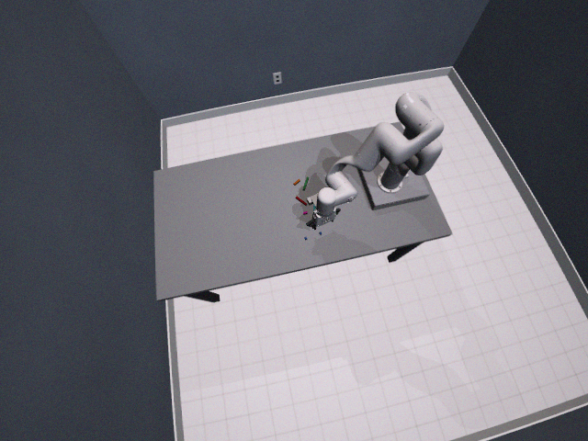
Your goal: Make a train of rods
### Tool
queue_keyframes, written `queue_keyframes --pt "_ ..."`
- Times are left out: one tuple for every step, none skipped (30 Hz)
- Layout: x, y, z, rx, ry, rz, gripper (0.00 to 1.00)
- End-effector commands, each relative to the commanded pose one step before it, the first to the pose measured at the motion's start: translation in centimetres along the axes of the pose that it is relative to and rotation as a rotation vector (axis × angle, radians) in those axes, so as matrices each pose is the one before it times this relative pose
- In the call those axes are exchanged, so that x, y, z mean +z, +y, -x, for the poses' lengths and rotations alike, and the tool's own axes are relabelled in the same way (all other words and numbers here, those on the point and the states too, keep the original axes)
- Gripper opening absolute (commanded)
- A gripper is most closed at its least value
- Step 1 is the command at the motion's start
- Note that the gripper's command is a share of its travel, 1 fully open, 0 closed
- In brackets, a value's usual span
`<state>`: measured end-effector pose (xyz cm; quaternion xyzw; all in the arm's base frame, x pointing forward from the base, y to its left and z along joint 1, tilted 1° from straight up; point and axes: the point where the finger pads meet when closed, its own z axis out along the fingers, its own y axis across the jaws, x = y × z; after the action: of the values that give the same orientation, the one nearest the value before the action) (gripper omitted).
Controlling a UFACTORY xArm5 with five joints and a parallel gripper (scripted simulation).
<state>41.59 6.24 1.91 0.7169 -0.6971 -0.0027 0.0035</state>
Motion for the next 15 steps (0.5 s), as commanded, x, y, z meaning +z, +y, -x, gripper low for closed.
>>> queue_keyframes --pt "0.076 -0.890 2.416 0.15425 0.00135 0.00343 1.00" --pt "0.019 -0.023 0.364 0.02018 0.00012 0.00004 1.00" --pt "0.016 -0.010 0.300 0.01657 0.00010 0.00003 1.00" --pt "0.013 -0.003 0.238 0.01312 0.00008 0.00003 1.00" --pt "0.010 0.001 0.180 0.00991 0.00006 0.00002 1.00" --pt "0.007 0.003 0.128 0.00702 0.00004 0.00001 1.00" --pt "0.000 0.000 0.000 0.00000 0.00000 0.00000 1.00" --pt "0.000 0.000 0.000 0.00000 0.00000 0.00000 1.00" --pt "0.005 0.003 0.082 0.00452 0.00003 0.00001 1.00" --pt "0.003 0.002 0.045 0.00250 0.00002 0.00000 1.00" --pt "0.001 0.001 0.019 0.00103 0.00001 0.00000 1.00" --pt "0.000 0.000 0.004 0.00021 0.00000 0.00000 1.00" --pt "0.000 0.000 0.000 0.00001 0.00000 0.00000 1.00" --pt "0.000 0.000 0.000 0.00000 0.00000 0.00000 1.00" --pt "0.000 0.000 0.000 0.00000 0.00000 0.00000 1.00"
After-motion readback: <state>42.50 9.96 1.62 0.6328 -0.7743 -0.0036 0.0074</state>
